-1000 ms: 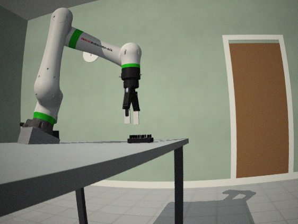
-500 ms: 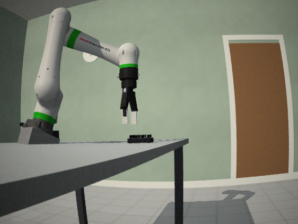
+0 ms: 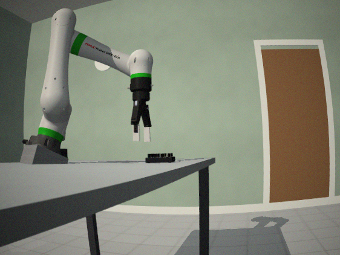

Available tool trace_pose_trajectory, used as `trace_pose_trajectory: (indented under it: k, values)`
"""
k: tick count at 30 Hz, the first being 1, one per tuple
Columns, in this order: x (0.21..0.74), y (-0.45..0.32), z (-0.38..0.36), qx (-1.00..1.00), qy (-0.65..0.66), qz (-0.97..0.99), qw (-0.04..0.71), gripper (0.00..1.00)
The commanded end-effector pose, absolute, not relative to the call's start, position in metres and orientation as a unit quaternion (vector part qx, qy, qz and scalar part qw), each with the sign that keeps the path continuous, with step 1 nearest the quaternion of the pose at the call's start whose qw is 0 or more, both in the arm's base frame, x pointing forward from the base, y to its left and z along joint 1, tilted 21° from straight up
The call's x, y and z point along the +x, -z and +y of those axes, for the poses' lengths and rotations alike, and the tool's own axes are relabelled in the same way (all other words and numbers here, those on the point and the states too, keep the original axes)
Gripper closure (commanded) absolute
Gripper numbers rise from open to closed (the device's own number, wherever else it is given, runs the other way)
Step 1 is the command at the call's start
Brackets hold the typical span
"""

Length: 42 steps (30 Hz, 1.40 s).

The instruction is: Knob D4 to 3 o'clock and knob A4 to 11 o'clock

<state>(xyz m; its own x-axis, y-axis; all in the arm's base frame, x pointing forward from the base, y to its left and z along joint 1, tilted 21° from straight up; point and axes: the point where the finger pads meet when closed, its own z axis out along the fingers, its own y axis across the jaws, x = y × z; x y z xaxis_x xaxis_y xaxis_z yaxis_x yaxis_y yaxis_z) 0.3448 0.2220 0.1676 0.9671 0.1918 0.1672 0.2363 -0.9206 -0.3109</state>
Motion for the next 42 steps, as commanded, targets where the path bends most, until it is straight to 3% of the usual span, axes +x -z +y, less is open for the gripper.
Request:
trace_pose_trajectory:
  k: [1, 42]
  values:
    - [0.3378, -0.1665, 0.2199, -0.978, 0.067, -0.109, 0.166, 0.00]
    - [0.3302, -0.1649, 0.2176, -0.978, 0.067, -0.109, 0.166, 0.00]
